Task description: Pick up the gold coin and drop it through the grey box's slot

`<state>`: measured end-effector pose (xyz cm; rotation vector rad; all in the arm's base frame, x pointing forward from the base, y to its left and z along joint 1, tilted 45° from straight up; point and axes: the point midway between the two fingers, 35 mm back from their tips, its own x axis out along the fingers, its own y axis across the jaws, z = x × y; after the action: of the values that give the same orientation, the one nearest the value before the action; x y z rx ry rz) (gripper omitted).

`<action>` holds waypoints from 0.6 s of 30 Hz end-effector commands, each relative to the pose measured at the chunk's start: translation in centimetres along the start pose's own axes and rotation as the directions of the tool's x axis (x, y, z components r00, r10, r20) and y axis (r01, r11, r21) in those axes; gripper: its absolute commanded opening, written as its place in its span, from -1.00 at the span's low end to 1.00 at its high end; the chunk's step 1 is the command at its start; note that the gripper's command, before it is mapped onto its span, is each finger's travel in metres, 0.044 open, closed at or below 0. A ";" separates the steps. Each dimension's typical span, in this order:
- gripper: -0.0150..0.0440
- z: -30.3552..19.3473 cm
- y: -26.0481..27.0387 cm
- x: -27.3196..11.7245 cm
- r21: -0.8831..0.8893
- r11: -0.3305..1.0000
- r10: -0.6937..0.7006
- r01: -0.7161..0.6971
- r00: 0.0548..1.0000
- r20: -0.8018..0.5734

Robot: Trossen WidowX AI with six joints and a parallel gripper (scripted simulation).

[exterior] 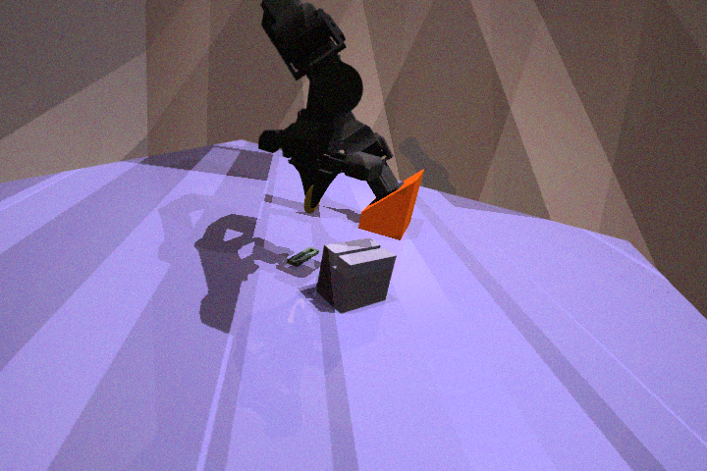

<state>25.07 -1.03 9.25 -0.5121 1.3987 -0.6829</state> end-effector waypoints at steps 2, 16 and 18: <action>-0.49 -0.1 -0.1 -1.2 0.007 1.000 0.003 -0.003 1.000 -0.001; -0.49 -0.2 -1.0 -1.3 0.390 0.921 0.003 -0.002 1.000 -0.001; -0.49 -0.2 -1.1 -1.3 0.432 0.902 0.003 -0.002 1.000 -0.001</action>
<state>24.73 -0.69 10.68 -0.2294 1.2414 -0.9102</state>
